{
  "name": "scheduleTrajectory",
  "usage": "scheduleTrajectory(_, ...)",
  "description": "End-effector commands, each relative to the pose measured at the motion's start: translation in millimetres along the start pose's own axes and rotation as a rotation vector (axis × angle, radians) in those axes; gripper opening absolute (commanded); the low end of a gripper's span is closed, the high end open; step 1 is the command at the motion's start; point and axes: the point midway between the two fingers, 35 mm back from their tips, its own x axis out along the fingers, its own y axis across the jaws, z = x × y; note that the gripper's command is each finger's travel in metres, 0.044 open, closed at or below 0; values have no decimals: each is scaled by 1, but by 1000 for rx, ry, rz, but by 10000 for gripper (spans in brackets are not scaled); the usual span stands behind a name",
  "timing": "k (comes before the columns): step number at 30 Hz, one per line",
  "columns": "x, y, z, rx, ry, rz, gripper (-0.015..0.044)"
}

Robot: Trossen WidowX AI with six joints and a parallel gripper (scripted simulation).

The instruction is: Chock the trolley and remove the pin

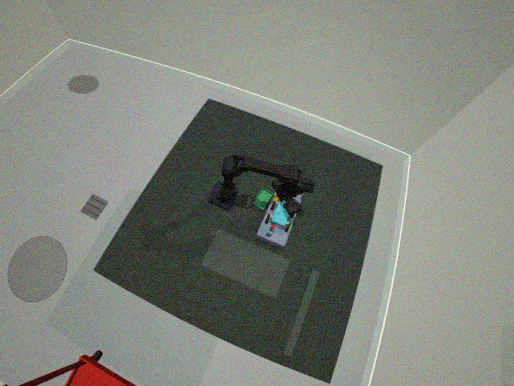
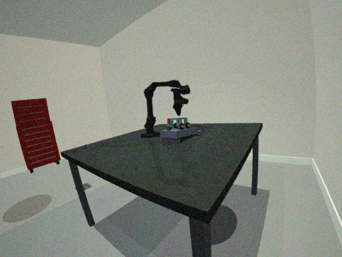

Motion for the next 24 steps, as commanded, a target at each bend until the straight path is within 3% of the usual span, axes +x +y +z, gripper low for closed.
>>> scheduleTrajectory(1, -2, -16, -13, -138, 27, -18, 190)
scheduleTrajectory(18, -7, -66, -77, -761, 175, 21, 190)
scheduleTrajectory(24, -7, -68, -80, -786, 180, 25, 190)
